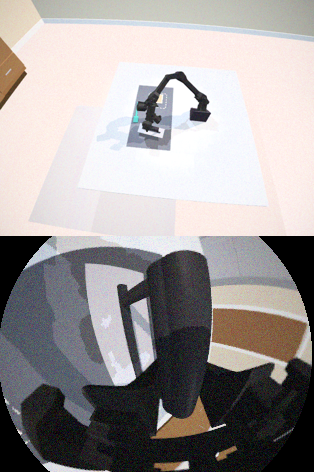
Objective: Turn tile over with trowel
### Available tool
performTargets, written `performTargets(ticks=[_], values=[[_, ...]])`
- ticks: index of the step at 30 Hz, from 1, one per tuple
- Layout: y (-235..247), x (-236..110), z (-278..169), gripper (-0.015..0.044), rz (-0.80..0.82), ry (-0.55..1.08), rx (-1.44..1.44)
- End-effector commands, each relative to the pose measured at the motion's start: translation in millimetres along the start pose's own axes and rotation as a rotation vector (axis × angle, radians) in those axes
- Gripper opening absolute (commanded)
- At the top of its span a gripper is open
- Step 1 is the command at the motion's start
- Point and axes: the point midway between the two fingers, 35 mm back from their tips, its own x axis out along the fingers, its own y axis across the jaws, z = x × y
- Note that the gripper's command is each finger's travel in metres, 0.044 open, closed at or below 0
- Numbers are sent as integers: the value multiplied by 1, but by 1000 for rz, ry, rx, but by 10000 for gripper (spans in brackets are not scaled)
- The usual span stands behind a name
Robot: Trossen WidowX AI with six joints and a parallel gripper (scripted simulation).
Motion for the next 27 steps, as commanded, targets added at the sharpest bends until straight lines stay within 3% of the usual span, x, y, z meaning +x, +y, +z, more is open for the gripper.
performTargets(ticks=[1, 12, 27], values=[[-11, 0, -1, 0, -48, -56, -70], [-21, 9, 11, 0, -166, -244, -228], [-18, 13, 11, 0, -168, -247, -230]])
